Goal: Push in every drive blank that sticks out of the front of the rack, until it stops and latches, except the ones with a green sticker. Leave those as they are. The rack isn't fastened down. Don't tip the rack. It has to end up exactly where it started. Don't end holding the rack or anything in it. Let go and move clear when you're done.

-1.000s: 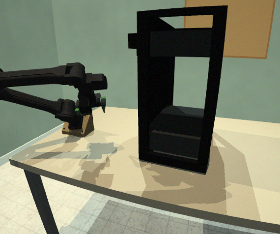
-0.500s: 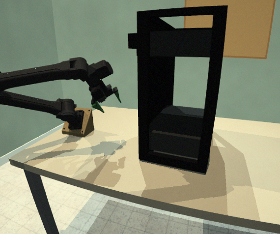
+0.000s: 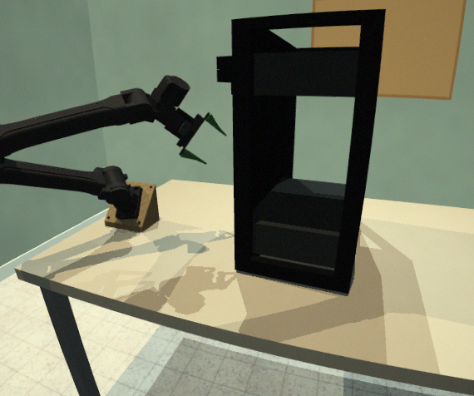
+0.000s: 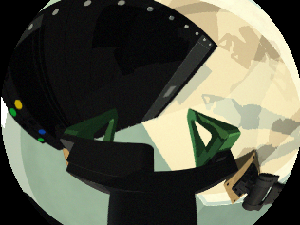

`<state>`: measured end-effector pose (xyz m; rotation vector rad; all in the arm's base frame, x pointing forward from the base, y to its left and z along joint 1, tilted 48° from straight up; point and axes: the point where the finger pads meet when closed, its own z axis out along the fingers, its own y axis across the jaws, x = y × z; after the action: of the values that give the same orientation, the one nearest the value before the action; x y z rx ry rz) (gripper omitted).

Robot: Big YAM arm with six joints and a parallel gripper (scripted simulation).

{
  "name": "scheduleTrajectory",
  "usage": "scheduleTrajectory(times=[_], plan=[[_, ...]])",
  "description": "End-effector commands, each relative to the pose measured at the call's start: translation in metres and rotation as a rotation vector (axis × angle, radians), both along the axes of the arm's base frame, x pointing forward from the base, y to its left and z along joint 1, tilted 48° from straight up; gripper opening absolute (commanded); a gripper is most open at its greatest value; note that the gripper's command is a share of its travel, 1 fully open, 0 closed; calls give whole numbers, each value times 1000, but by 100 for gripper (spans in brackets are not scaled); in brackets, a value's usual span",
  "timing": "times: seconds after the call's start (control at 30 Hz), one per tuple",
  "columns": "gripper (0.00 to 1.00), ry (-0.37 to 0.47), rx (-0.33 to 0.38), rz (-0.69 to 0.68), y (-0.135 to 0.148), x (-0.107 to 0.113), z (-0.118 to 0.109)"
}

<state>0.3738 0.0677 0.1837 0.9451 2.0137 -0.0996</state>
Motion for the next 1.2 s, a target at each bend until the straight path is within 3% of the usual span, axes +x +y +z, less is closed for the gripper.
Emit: scheduleTrajectory(times=[0.0, 0.17, 0.23, 0.33, 0.67, 1.17], plan=[[100, -95, -42, 116, 33, 15, 5], [100, -256, -70, 179, 70, 22, 29], [100, -256, -70, 179, 70, 22, 29], [100, -346, -77, 203, 91, 21, 44], [100, -584, -54, 227, 143, -3, 85], [100, -740, 27, 196, 173, -45, 112]])
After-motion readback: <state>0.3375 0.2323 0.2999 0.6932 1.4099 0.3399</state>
